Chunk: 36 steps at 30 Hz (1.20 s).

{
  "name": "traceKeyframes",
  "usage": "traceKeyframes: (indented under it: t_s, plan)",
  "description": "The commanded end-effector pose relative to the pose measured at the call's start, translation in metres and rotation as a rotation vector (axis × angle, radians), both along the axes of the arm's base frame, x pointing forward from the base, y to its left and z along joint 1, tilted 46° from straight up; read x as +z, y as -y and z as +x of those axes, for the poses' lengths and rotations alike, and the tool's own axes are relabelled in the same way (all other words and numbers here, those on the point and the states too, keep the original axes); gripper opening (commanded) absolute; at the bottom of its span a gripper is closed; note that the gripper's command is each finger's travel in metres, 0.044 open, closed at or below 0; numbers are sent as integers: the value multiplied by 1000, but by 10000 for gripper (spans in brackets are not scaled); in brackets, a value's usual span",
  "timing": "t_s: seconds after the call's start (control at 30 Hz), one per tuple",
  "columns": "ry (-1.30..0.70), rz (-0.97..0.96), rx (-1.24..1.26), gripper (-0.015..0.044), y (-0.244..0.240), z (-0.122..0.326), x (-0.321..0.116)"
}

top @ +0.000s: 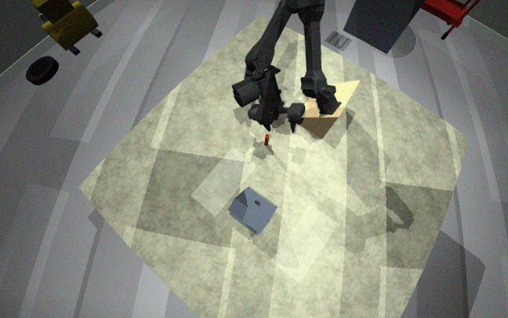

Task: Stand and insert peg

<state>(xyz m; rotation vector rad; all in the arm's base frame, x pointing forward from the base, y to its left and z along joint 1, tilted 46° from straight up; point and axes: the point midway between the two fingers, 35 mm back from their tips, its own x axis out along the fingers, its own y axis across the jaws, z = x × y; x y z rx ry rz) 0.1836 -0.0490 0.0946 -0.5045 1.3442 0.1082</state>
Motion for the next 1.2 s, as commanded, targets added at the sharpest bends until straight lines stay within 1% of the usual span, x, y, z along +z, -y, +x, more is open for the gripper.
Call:
traceKeyframes:
  t_s: [0.0, 0.3, 0.57, 0.87, 1.17]
  plan:
    - [-62, -83, -28, 440, 3, 2, -1]
    - [-131, -332, -77, 440, 9, 14, 6]
    - [-117, -565, -75, 440, 8, 31, 19]
    - [-116, -571, -73, 440, 8, 32, 19]
    - [-149, -583, -14, 440, 22, 34, 6]
